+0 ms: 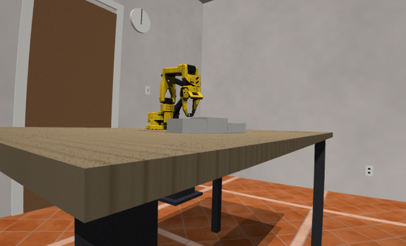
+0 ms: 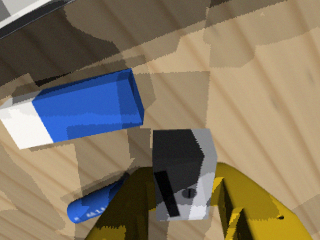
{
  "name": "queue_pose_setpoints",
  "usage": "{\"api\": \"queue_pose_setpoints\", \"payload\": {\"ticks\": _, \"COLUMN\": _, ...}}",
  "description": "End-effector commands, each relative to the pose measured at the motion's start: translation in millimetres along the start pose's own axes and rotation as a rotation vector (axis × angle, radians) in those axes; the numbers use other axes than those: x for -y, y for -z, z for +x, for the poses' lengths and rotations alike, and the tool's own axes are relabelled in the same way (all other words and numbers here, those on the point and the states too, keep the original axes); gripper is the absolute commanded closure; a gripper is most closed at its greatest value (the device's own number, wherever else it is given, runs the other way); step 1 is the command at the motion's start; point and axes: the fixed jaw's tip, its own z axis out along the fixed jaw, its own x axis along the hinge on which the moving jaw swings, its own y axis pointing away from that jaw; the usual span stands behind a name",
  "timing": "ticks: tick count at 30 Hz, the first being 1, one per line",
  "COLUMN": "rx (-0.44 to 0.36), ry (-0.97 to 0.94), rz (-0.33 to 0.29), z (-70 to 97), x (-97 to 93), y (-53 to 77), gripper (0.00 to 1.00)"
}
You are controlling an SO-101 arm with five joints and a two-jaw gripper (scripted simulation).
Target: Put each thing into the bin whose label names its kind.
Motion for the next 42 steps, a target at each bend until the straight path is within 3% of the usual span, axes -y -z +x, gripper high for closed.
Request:
{"api": "queue_pose_setpoints", "payload": {"ticks": 1, "rx": 0.032, "ry": 0.017, "rz": -0.011, "z": -4.5, "x": -2.9, "y": 6.0, "gripper": 1.00}}
{"api": "queue_pose_setpoints", "payload": {"ticks": 25, "rx": 0.088, "ry": 0.199, "rz": -0.035, "z": -19.4, "x": -37.8, "y": 12.8, "gripper": 1.00}}
{"api": "queue_pose_setpoints", "payload": {"ticks": 42, "rx": 0.102, "ry": 0.242, "rz": -0.041, "z": -23.2, "x": -45.9, "y": 13.3, "gripper": 1.00}}
